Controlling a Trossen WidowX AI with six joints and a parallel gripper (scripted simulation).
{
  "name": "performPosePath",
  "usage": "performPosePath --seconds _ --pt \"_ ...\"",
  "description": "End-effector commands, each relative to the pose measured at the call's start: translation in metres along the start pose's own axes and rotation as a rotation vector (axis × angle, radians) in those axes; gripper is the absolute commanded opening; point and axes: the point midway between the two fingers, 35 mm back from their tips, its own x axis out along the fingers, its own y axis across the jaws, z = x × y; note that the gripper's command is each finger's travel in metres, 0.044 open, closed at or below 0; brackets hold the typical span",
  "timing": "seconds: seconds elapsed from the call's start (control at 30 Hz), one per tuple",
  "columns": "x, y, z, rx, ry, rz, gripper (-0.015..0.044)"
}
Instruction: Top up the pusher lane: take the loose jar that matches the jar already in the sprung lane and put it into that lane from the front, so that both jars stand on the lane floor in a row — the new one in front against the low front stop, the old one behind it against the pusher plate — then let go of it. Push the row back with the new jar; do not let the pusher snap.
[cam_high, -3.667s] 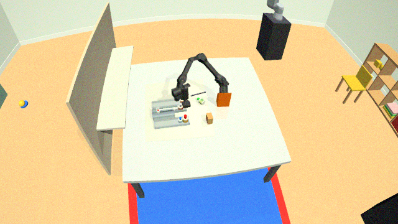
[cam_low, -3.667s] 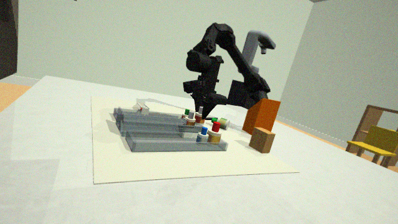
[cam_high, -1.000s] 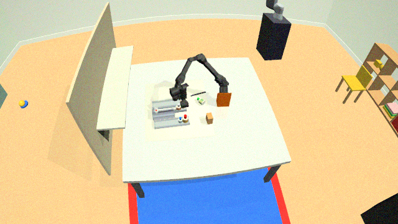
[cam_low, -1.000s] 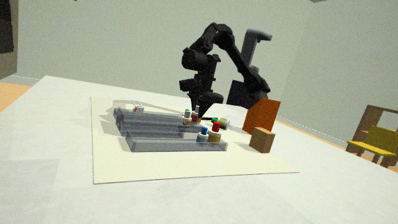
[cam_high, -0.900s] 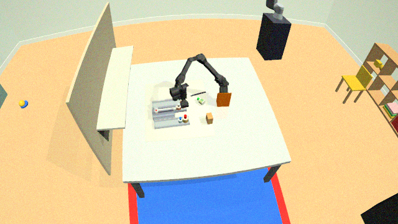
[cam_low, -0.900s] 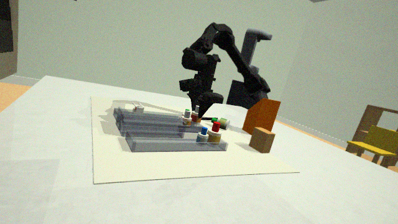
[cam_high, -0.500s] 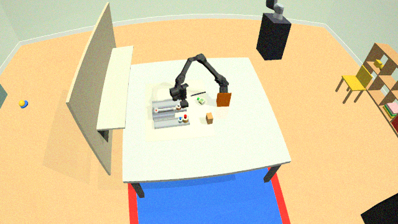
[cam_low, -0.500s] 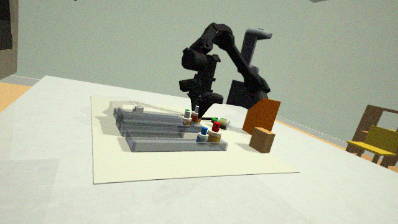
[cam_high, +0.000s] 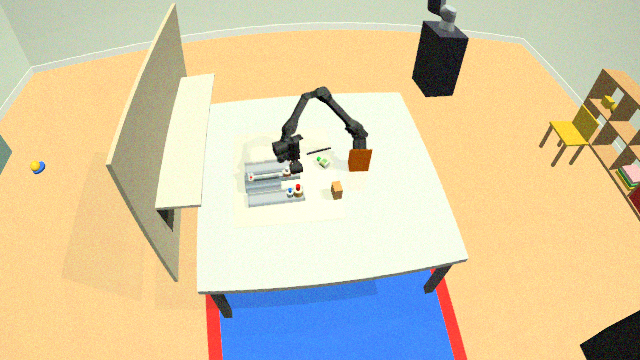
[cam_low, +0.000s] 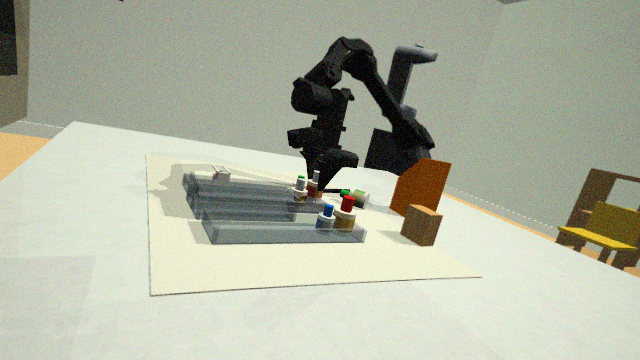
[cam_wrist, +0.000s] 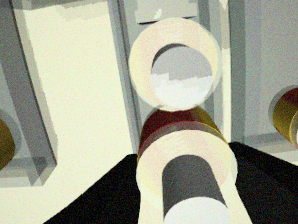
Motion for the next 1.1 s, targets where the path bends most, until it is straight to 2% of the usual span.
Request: performPosePath --seconds 0.0,1.07 --pt "0.002 -0.001 0.004 0.009 -0.015 -0.006 0.0000" --pt "0.014 -0.001 0.003 0.009 -0.015 -0.007 0.0000"
